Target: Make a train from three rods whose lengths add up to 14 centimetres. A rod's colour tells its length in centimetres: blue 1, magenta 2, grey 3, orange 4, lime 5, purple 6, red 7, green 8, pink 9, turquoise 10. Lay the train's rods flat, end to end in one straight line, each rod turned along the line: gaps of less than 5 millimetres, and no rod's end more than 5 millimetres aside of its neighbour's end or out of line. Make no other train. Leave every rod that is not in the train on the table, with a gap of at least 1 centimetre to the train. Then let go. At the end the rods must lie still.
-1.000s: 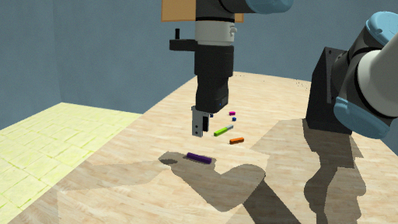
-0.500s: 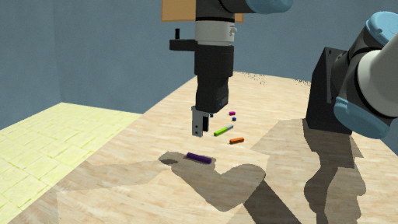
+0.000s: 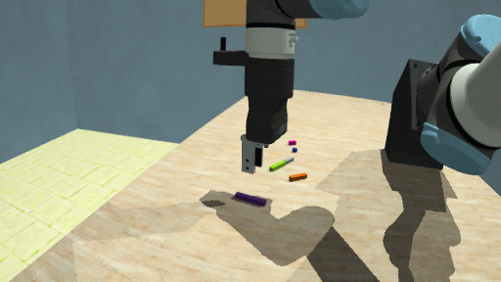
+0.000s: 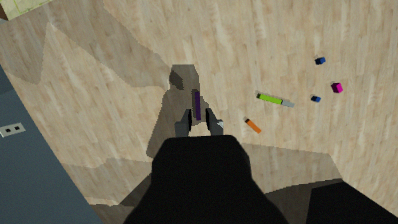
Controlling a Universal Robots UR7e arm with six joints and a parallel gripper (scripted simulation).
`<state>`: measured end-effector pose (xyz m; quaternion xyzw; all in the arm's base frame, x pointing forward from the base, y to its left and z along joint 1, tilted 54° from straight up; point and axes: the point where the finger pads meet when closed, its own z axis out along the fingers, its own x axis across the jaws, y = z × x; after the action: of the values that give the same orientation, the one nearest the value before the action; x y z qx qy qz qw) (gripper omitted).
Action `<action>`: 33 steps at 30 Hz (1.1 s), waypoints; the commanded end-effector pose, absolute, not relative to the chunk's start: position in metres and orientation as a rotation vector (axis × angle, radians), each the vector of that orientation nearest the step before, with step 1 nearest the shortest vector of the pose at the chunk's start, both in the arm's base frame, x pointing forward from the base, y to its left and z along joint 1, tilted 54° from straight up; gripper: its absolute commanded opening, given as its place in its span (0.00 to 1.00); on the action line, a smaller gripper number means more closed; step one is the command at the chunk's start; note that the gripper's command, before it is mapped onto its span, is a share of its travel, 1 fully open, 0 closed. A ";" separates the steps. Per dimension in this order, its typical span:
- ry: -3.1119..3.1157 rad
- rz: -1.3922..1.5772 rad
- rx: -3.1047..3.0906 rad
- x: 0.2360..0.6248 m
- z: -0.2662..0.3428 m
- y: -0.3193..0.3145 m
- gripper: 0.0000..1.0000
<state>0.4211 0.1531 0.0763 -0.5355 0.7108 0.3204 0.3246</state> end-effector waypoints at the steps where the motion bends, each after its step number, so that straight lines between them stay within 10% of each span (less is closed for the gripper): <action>1: 1.865 0.839 -1.404 0.422 0.075 0.155 0.54; 33: 1.865 0.839 -1.404 0.428 0.051 0.189 0.54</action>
<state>0.4270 0.1841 0.0541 -0.5354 0.7111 0.3202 0.3241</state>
